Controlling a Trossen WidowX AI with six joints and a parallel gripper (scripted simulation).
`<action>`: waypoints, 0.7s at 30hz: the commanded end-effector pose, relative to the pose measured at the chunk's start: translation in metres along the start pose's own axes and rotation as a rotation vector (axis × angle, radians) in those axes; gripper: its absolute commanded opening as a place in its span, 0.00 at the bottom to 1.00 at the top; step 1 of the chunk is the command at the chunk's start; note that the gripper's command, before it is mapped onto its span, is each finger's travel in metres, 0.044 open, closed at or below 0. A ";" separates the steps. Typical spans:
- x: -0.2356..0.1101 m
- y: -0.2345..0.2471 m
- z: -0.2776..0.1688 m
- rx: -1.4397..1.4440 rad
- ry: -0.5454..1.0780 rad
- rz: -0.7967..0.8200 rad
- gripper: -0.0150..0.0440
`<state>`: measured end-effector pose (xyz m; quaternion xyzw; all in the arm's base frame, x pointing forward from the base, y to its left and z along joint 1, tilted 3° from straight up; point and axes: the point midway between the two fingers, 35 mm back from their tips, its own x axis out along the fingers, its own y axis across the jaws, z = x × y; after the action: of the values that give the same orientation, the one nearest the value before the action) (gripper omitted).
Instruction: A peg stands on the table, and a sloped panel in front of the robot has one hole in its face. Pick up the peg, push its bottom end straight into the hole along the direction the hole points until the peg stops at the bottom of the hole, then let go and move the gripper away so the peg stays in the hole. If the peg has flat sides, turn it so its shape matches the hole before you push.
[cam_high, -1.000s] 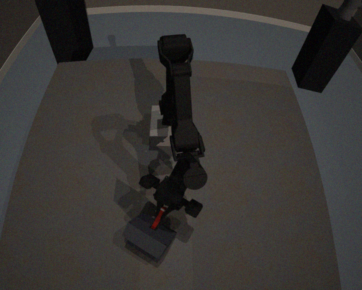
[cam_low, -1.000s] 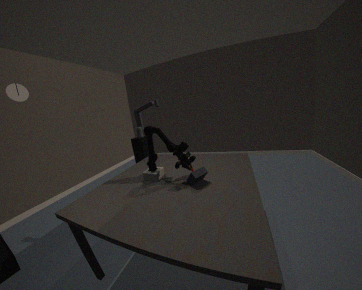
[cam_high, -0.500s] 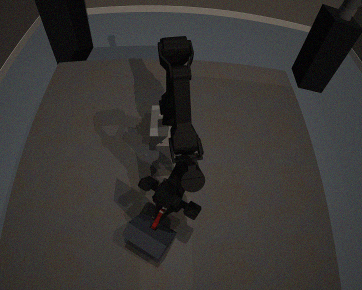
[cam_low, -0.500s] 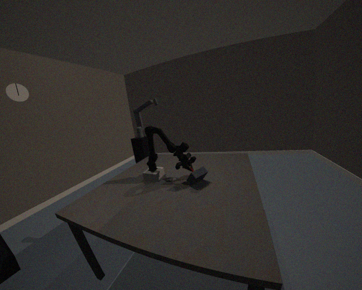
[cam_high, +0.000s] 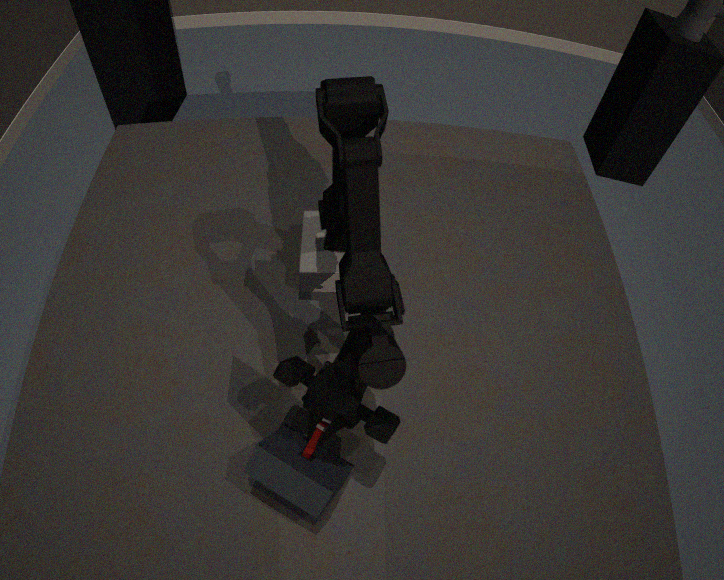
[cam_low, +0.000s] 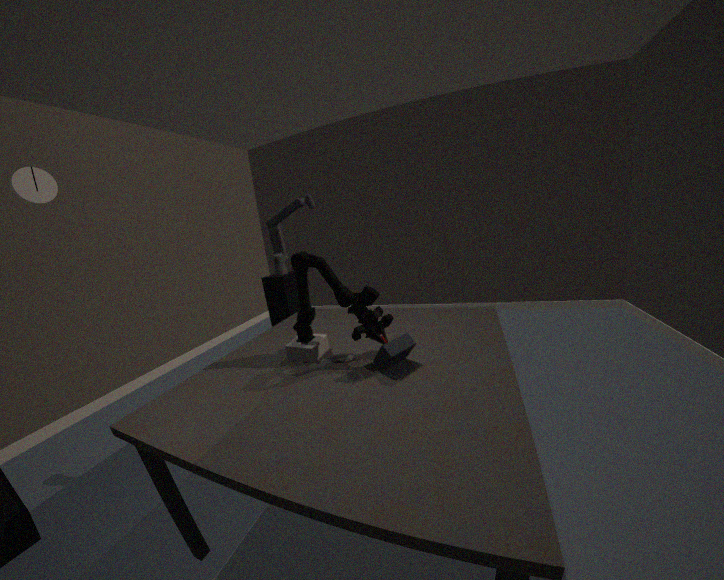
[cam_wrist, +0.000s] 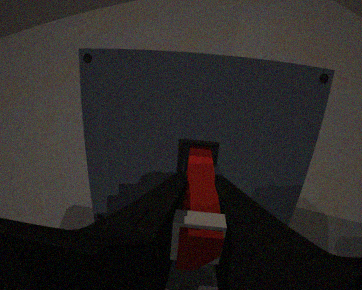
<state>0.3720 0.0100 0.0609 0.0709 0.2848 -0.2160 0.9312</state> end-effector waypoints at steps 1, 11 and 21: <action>0.002 0.001 0.002 -0.003 -0.004 0.004 0.25; 0.006 0.002 0.002 -0.003 -0.004 0.004 0.25; 0.008 0.003 0.004 -0.003 -0.004 0.004 0.25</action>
<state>0.3782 0.0077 0.0571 0.0703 0.2858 -0.2165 0.9309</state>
